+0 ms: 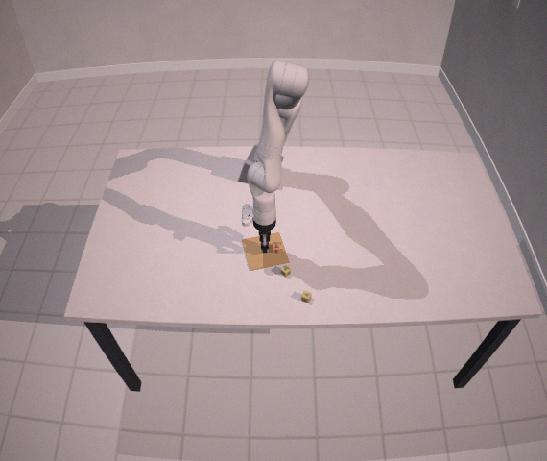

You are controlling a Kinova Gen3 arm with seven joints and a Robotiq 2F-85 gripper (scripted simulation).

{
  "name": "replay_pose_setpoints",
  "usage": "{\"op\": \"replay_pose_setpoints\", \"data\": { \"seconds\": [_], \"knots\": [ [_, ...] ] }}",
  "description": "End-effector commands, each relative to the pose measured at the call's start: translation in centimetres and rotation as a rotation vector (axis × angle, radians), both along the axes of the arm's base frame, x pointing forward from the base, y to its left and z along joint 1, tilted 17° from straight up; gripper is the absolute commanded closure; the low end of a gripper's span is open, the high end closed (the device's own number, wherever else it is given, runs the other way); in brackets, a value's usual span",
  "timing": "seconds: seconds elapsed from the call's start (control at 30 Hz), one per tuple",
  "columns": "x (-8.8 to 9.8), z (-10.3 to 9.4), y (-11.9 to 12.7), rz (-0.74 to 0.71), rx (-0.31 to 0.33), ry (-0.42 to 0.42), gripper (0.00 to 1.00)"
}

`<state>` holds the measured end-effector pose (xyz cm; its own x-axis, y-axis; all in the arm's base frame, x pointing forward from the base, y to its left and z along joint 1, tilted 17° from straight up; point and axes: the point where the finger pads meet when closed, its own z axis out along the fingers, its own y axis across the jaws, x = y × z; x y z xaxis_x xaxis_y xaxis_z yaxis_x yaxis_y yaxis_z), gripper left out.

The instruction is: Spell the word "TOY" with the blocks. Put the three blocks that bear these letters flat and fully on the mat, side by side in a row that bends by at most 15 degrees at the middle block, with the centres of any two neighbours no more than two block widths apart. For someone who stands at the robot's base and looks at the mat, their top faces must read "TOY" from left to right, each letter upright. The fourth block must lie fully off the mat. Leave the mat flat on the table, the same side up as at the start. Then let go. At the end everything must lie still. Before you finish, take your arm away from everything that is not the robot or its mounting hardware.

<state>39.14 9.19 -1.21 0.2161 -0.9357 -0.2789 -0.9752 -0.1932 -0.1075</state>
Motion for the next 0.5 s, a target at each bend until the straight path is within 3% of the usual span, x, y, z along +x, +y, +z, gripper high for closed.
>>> {"op": "replay_pose_setpoints", "data": {
  "seconds": [0.0,0.47],
  "knots": [
    [-0.32,-0.9,0.11,-0.002,0.002,0.013,0.79],
    [-0.31,-1.12,0.18,-0.002,0.002,0.013,0.79]
  ]
}}
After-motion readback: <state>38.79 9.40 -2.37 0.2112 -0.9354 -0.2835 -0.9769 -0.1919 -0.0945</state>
